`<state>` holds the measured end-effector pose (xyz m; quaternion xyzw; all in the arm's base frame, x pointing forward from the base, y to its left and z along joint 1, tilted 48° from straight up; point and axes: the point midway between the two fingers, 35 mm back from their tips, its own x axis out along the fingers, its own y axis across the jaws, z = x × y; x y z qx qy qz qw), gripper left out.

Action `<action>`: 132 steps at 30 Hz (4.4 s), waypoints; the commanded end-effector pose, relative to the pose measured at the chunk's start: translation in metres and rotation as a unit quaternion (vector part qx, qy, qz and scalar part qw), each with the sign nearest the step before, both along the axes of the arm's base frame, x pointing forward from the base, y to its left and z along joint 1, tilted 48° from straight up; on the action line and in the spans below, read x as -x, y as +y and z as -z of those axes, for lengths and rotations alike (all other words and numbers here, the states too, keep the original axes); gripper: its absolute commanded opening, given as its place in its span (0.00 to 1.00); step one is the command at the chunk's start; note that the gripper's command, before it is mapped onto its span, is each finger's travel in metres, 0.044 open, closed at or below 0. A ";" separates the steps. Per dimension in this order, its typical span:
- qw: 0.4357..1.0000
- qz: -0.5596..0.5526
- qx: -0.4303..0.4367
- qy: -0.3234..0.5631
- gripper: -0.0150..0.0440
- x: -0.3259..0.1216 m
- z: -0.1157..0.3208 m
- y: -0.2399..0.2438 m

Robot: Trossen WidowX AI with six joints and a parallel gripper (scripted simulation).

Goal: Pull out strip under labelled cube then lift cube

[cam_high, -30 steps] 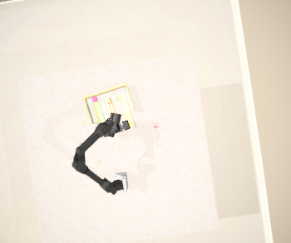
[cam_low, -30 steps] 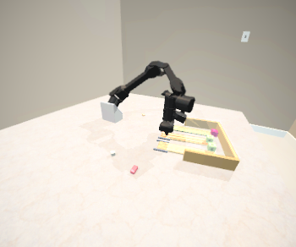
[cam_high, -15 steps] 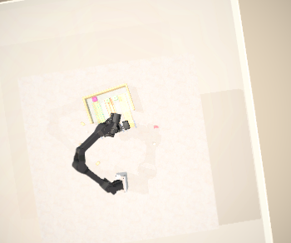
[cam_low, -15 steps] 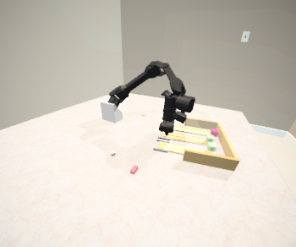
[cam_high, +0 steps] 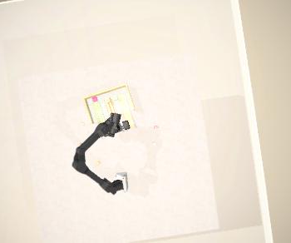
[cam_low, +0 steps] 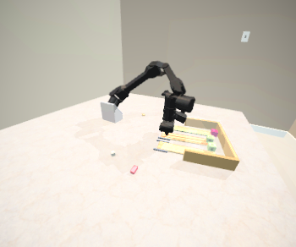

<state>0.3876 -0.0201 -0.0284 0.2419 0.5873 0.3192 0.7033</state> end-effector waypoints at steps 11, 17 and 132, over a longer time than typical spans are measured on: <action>1.000 -0.003 -0.002 0.002 0.25 0.010 0.005 0.004; 1.000 -0.003 -0.002 0.002 0.25 0.020 0.008 0.003; 1.000 -0.003 -0.001 0.007 0.25 0.177 0.038 -0.001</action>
